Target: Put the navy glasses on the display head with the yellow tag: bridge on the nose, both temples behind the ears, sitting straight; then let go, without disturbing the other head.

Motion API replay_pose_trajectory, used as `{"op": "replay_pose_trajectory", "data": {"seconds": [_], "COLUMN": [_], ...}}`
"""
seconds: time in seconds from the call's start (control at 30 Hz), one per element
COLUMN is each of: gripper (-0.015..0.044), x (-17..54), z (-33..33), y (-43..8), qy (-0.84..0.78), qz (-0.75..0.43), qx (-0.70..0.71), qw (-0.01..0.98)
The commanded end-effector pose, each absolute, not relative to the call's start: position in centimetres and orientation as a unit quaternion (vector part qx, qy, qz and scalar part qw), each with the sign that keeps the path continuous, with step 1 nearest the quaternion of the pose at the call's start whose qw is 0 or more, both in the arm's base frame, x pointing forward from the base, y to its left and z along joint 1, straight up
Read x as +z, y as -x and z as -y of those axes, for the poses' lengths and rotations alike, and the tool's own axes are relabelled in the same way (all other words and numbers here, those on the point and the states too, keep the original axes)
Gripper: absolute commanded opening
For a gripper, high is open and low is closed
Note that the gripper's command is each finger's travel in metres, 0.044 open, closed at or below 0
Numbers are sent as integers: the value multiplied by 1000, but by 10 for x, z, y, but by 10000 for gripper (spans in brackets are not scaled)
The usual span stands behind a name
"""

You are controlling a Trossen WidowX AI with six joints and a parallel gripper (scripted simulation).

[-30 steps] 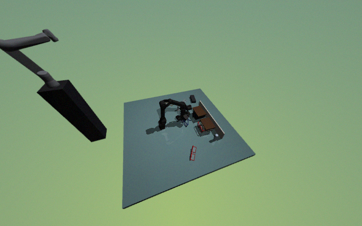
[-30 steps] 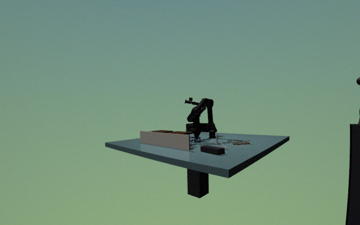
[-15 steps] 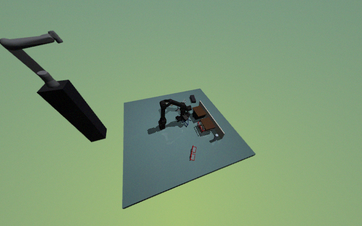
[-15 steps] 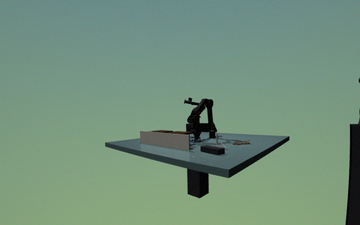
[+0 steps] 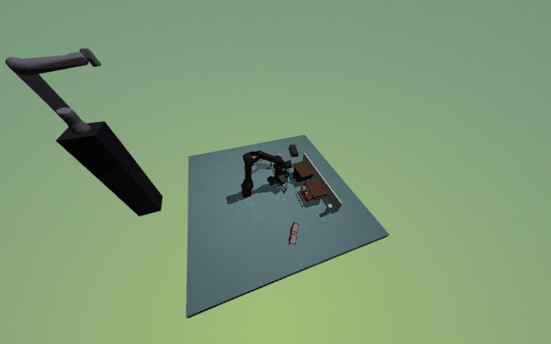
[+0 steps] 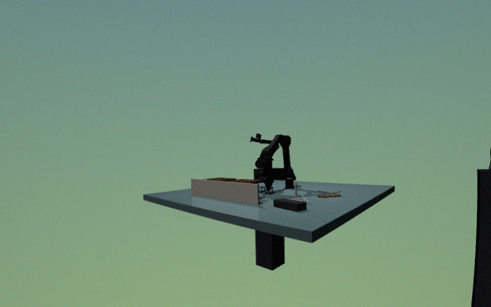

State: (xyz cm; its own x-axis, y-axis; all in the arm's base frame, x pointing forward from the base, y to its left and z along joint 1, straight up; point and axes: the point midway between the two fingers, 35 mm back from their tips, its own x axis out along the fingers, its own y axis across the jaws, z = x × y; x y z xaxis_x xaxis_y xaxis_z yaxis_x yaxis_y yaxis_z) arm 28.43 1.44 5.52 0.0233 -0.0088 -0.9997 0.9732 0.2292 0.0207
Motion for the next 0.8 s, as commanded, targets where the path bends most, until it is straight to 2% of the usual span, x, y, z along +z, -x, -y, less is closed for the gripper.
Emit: {"op": "replay_pose_trajectory", "data": {"seconds": [0.0,0.1,0.33,0.77], "gripper": [20,0,0,0], "x": [55,55,60,121], "z": [-14,-14,-14,-15], "y": [-284,-284,-285,-289], "qy": [-442,-442,-442,-443], "qz": [-546,-546,-546,-546], "qx": [-436,-436,-436,-435], "qw": [562,562,562,562]}}
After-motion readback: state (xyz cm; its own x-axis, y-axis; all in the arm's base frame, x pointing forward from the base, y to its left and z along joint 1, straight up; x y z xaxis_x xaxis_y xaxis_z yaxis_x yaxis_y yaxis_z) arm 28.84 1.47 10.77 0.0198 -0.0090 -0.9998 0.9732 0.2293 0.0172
